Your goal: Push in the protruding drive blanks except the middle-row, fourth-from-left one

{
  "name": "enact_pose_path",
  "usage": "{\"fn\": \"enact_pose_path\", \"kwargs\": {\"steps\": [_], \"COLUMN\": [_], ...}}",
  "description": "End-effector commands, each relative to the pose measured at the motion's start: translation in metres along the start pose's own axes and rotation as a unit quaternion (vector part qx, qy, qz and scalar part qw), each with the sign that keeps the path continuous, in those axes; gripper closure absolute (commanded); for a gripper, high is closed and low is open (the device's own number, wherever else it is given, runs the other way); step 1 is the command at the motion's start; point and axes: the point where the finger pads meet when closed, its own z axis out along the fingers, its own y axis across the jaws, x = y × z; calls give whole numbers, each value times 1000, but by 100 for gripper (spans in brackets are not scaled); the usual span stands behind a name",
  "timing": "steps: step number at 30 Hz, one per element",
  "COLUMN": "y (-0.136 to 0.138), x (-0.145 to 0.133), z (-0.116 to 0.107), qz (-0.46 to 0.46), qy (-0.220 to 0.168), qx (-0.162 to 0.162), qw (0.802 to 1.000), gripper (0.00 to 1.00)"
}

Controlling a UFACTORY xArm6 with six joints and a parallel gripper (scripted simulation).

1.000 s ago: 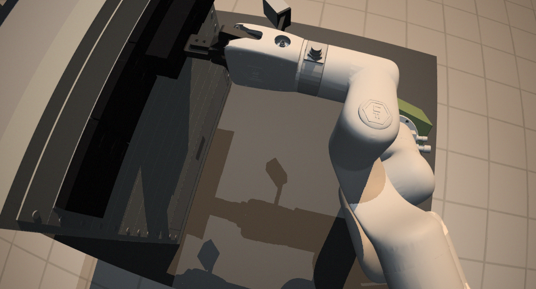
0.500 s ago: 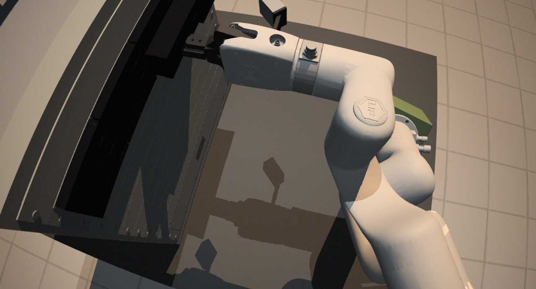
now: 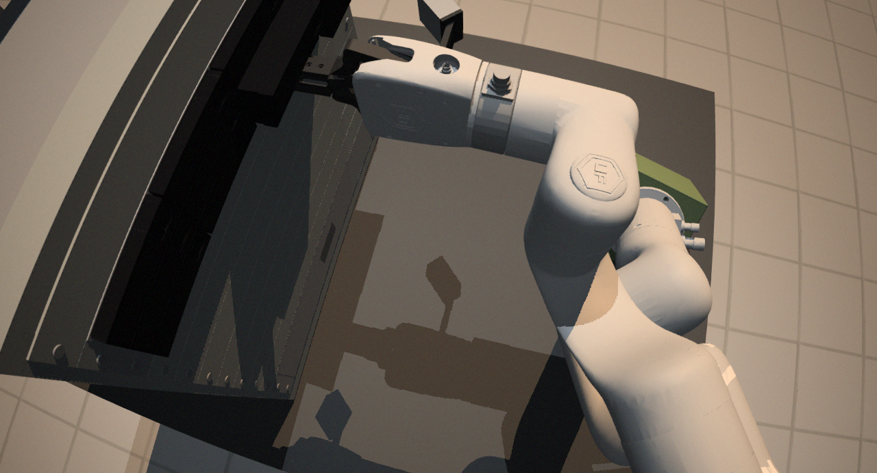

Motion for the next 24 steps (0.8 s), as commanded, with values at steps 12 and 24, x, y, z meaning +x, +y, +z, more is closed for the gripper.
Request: {"fn": "enact_pose_path", "kwargs": {"steps": [12,24], "y": [-1,-1], "x": [0,-1], "z": [9,12], "qz": [-1,-1], "qy": [0,0], "qx": [1,1], "qw": [1000,1000], "gripper": [100,100]}}
